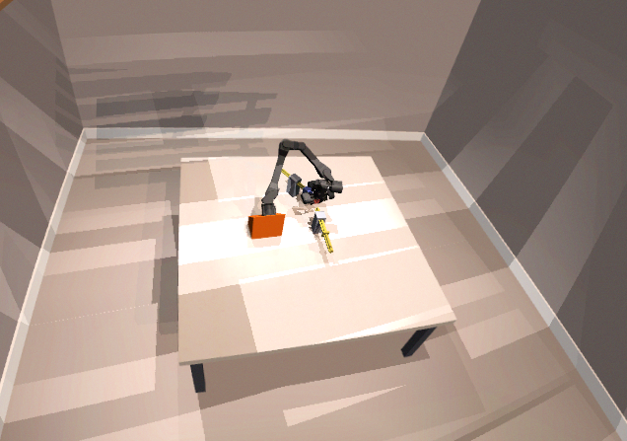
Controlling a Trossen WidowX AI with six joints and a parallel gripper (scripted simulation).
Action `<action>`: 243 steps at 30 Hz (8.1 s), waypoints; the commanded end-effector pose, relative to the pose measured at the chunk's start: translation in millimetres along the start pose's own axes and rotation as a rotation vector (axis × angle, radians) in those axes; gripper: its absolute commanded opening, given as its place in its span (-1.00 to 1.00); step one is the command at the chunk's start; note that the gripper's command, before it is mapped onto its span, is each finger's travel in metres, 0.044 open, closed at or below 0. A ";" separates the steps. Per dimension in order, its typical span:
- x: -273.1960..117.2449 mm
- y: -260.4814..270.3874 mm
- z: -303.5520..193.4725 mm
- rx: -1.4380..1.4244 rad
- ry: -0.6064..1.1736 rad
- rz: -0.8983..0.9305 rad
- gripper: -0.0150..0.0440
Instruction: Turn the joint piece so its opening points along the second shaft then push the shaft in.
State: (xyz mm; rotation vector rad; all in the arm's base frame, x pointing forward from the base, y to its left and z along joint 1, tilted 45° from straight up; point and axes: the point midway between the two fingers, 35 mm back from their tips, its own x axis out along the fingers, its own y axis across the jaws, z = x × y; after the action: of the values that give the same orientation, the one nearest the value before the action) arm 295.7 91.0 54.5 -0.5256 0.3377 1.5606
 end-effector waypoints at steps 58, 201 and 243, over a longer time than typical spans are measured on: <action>0.5 0.4 0.0 0.007 -0.011 -0.004 1.00; -128.4 1.1 -39.9 2.635 0.131 -0.438 1.00; -45.9 0.9 -59.3 3.102 0.017 -0.587 1.00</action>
State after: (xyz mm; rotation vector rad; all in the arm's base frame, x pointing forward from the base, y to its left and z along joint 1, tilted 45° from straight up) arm 305.5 8.0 40.2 1.6146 1.6432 -0.7148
